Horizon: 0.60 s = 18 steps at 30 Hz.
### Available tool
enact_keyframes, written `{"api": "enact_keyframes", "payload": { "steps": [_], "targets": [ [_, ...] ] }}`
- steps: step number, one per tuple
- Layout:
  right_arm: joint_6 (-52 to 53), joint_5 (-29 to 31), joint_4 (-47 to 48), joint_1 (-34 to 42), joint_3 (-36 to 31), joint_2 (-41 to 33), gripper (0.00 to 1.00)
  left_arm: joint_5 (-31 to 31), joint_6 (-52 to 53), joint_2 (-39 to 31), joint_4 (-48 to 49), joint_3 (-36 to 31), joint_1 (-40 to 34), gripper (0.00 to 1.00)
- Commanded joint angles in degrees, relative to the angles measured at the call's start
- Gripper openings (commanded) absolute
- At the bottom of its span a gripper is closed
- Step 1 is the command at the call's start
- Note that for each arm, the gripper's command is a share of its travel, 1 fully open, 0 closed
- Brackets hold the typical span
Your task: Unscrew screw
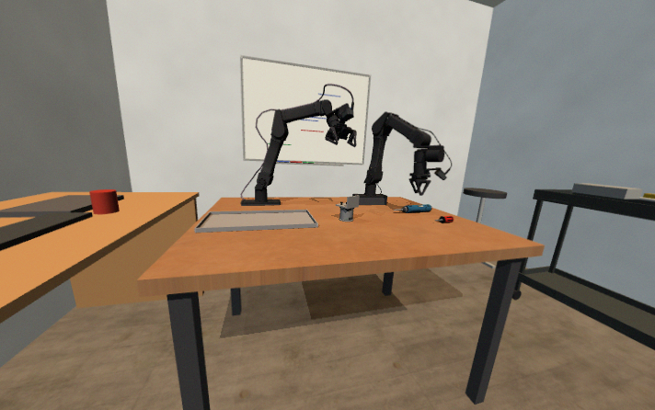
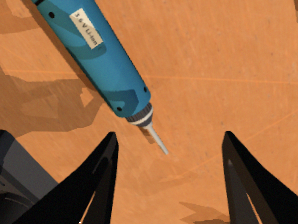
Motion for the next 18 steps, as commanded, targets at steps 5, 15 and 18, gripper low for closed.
{"api": "enact_keyframes", "payload": {
  "steps": [5, 15, 18],
  "targets": [
    [0.0, 0.2, 0.0, 0.0, 0.3, -0.4, 1.00, 1.2, -2.0, -1.3, 2.3, 0.8, 2.4, 0.65],
    [0.0, 0.2, 0.0, 0.0, 0.3, -0.4, 1.00, 4.1, -7.3, -1.0, 4.8, -7.1, 14.1, 0.65],
    [0.0, 0.2, 0.0, 0.0, 0.3, -0.4, 1.00, 4.7, -8.1, 0.8, 5.3, -8.1, 16.7, 0.65]
  ]
}}
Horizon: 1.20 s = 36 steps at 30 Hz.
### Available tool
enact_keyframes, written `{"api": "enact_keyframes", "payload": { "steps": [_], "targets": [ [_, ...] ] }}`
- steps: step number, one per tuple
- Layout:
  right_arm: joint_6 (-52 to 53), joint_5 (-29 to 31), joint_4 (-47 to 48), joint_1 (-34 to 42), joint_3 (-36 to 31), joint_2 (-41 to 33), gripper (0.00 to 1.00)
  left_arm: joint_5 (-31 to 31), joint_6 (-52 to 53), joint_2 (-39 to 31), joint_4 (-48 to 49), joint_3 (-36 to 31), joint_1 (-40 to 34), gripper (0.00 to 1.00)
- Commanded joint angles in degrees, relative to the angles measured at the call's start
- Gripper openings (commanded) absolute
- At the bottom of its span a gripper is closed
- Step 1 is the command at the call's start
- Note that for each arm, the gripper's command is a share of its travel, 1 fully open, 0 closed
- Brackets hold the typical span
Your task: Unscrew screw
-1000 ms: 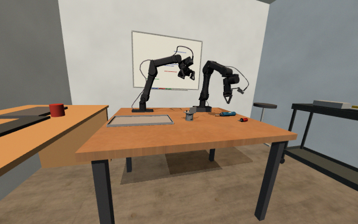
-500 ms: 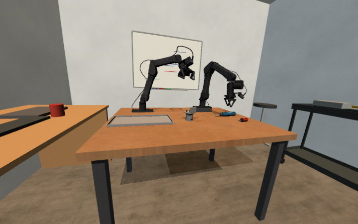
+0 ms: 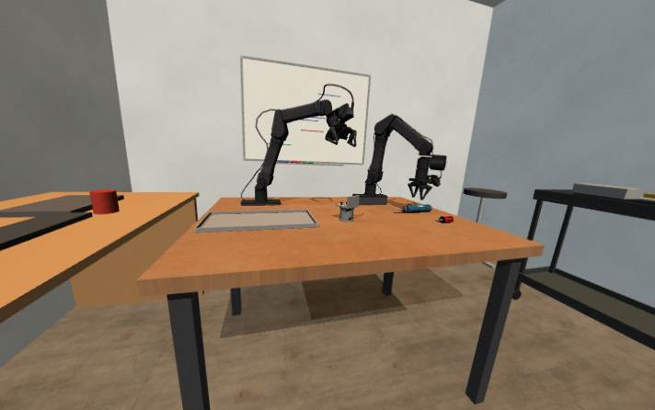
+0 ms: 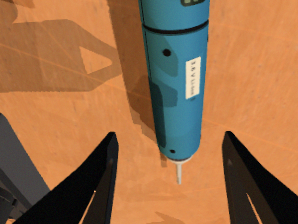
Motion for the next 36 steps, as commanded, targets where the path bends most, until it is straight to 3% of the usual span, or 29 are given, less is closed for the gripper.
{"api": "enact_keyframes", "payload": {
  "steps": [1, 21, 22, 36],
  "targets": [
    [0.0, 0.2, 0.0, 0.0, 0.3, -0.4, 1.00, 1.1, -1.6, -0.7, 2.0, 0.0, 1.5, 0.65],
    [0.0, 0.2, 0.0, 0.0, 0.3, -0.4, 1.00, 0.8, -1.7, -1.7, 2.6, 1.5, 0.2, 0.65],
    [0.0, 0.4, -0.7, 0.0, 0.2, -0.4, 0.93, 0.8, -1.7, -1.7, 2.6, 1.5, 0.2, 0.65],
    [0.0, 0.1, 0.2, 0.0, 0.3, -0.4, 0.93, 0.8, -1.7, -1.7, 2.6, 1.5, 0.2, 0.65]
  ]
}}
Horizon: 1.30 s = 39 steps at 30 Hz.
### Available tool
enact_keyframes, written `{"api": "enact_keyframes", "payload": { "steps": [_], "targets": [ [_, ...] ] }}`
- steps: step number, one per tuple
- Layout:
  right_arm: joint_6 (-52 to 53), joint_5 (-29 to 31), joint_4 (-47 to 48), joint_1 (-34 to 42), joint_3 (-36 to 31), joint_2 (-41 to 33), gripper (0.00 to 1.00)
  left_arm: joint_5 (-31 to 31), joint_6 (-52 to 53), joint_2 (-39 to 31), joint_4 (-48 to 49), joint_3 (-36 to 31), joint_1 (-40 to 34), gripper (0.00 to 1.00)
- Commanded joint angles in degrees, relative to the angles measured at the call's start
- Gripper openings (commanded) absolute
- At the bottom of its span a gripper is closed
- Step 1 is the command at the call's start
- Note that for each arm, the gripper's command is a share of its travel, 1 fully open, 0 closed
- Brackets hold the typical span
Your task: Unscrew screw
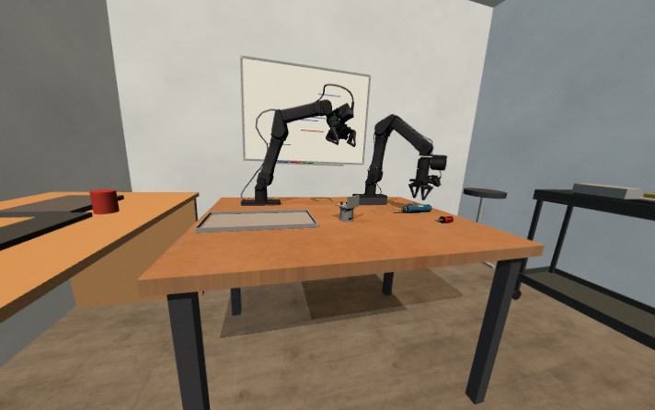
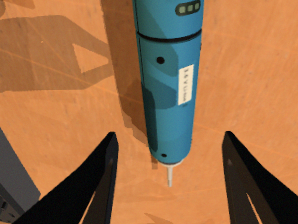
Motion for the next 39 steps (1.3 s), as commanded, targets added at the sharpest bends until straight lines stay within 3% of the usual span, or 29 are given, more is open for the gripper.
{"api": "enact_keyframes", "payload": {
  "steps": [1, 2, 3, 19, 31, 39],
  "targets": [
    [0.0, 0.2, 0.0, 0.0, 0.3, -0.4, 0.93, 0.0, -0.3, -1.8, 1.0, 1.7, -0.6, 0.65],
    [0.0, 0.2, 0.0, 0.0, 0.3, -0.4, 0.93, 0.0, -0.3, -1.8, 1.0, 1.7, -0.6, 0.65],
    [0.0, 0.2, 0.0, 0.0, 0.3, -0.4, 0.86, 0.0, -0.3, -1.8, 1.0, 1.7, -0.6, 0.65],
    [0.0, 0.2, 0.0, 0.0, 0.3, -0.4, 0.86, 0.0, -0.3, -1.8, 1.0, 1.7, -0.6, 0.65],
    [-7.4, -9.4, 13.9, -5.5, -11.6, -4.6, 0.86, 0.0, -0.3, -1.8, 1.0, 1.7, -0.6, 0.65],
    [-9.6, -11.8, 18.4, -6.8, -15.5, -6.2, 0.86, 0.0, -0.3, -1.8, 1.0, 1.7, -0.6, 0.65]
  ]
}}
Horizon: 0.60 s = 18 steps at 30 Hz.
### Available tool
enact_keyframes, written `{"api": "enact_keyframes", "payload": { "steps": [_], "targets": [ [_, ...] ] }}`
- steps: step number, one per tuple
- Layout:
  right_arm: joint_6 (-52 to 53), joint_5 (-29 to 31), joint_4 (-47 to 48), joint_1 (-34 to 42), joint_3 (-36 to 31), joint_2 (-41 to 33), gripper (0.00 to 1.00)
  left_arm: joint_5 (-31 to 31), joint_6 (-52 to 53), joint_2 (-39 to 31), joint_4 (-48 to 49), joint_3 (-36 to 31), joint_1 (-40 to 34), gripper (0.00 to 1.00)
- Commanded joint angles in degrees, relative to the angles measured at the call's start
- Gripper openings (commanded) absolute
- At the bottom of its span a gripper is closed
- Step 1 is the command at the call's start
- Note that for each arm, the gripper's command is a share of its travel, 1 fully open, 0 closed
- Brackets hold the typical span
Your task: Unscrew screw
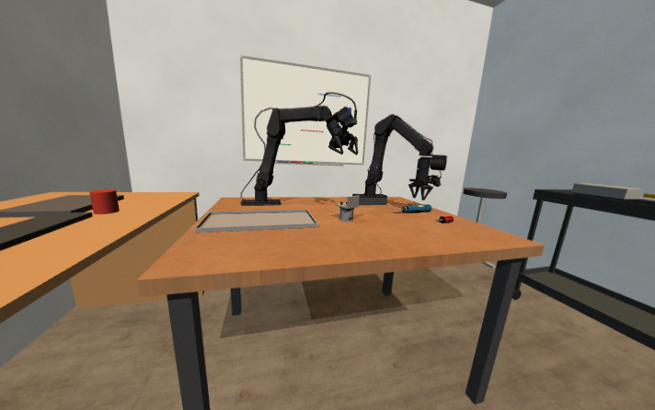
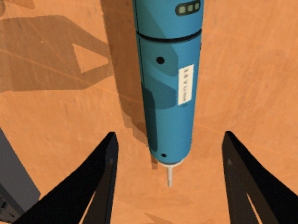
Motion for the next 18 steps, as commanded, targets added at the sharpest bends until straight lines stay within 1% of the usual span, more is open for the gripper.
{"api": "enact_keyframes", "payload": {
  "steps": [1, 9, 14, 18],
  "targets": [
    [-2.7, -2.6, 4.4, -1.8, -3.2, -2.6, 0.86, 0.0, -0.3, -1.8, 1.0, 1.7, -0.6, 0.65],
    [-7.5, -8.7, 13.3, -5.2, -10.6, -4.8, 0.86, 0.0, -0.3, -1.8, 1.0, 1.7, -0.6, 0.65],
    [-7.7, -9.1, 14.1, -5.0, -11.2, -5.1, 0.86, 0.0, -0.3, -1.8, 1.0, 1.7, -0.6, 0.65],
    [-10.3, -11.9, 18.8, -6.8, -15.3, -6.6, 0.86, 0.0, -0.3, -1.8, 1.0, 1.7, -0.6, 0.65]
  ]
}}
